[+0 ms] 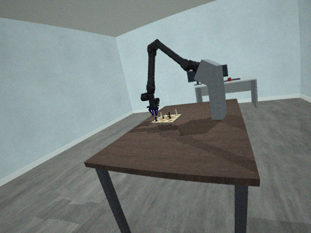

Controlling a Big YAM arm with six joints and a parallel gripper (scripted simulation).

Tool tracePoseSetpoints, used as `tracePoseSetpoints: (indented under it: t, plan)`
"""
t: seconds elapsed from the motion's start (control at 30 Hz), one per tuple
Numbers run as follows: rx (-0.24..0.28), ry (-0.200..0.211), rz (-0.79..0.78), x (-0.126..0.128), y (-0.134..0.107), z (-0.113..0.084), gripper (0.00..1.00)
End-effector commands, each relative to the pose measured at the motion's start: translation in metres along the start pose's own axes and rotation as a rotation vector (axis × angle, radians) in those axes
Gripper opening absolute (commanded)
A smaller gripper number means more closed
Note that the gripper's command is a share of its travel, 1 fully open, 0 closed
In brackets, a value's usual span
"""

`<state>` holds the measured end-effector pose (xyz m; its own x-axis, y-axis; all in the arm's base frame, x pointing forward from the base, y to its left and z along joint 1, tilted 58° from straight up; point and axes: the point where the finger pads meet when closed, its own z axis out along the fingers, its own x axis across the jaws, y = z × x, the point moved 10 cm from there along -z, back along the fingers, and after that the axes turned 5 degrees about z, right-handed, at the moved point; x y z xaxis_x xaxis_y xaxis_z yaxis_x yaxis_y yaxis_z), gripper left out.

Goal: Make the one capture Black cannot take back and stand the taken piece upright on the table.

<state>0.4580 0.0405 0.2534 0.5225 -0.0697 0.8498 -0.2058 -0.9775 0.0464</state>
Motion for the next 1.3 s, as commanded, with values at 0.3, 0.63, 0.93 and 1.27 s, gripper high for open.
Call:
tracePoseSetpoints:
  t: [0.3,0.63,0.93,1.27]
  plan:
    - [-0.007,-0.004,-0.005,-0.001,0.002,0.008,0.35]
    - [-0.007,-0.004,-0.005,-0.001,0.002,0.008,0.35]
    - [-0.007,-0.004,-0.005,-0.001,0.002,0.008,0.35]
    - [0.005,-0.01,-0.002,-0.008,-0.009,0.006,0.35]
